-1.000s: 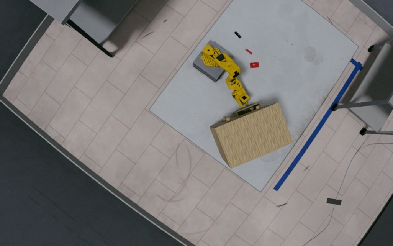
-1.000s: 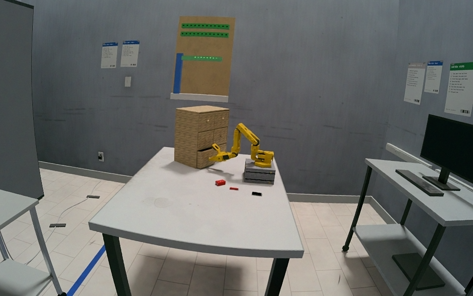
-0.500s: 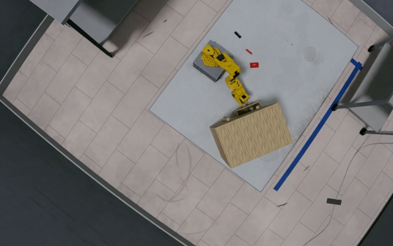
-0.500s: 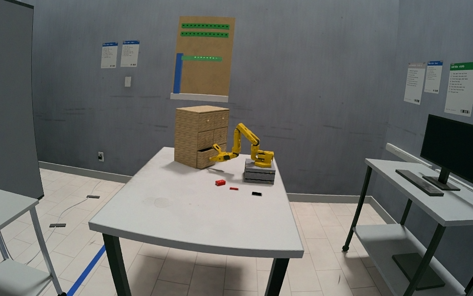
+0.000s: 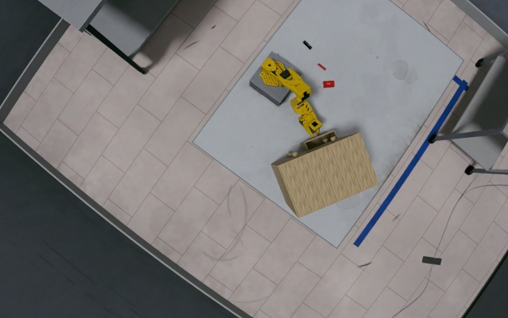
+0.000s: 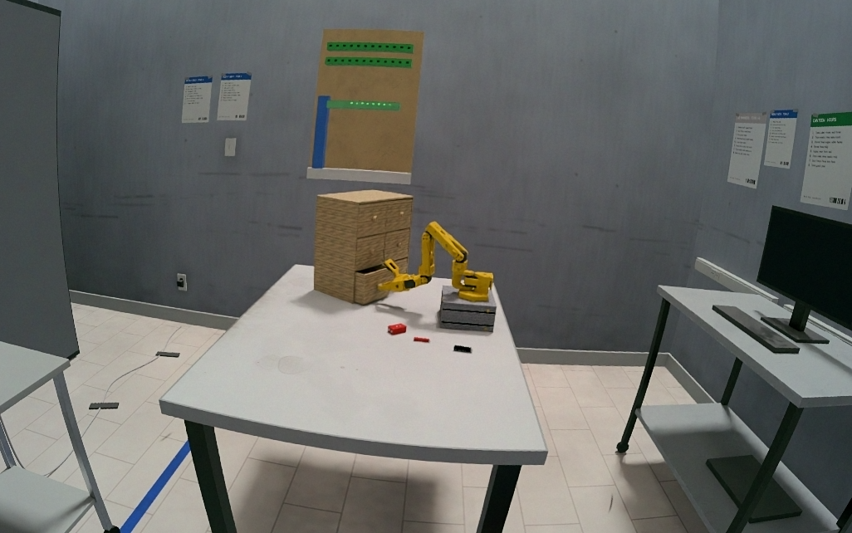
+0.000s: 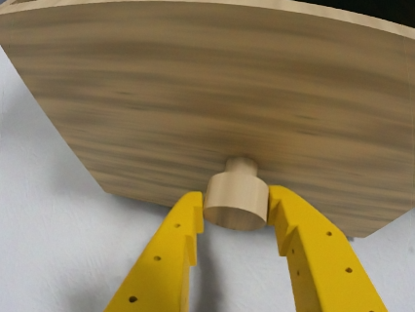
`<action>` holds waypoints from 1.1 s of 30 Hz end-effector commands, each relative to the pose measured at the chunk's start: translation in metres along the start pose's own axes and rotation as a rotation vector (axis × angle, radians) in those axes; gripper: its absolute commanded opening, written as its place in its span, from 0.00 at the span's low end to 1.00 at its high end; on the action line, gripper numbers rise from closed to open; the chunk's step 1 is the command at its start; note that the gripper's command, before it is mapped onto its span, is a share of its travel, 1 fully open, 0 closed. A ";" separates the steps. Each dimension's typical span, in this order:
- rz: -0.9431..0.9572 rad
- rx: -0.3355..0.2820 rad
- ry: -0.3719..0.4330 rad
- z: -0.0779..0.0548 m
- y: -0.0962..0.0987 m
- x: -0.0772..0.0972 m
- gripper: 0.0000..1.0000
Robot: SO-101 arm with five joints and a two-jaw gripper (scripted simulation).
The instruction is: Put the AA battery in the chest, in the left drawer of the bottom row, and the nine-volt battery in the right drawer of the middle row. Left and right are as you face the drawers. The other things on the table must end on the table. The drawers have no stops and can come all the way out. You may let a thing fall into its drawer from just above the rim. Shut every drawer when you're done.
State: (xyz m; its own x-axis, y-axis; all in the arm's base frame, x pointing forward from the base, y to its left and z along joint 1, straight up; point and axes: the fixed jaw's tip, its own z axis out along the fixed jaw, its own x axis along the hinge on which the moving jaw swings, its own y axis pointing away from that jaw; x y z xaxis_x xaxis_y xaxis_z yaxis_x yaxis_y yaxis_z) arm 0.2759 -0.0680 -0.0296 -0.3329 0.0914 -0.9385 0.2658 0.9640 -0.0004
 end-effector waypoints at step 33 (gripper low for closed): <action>-0.004 -0.020 0.000 -0.011 0.006 0.002 0.00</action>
State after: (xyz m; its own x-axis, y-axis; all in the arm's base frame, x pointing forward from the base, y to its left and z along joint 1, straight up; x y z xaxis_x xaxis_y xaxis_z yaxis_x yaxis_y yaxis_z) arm 0.2671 -0.0638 -0.0296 -0.3370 0.0896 -0.9372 0.2595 0.9658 -0.0009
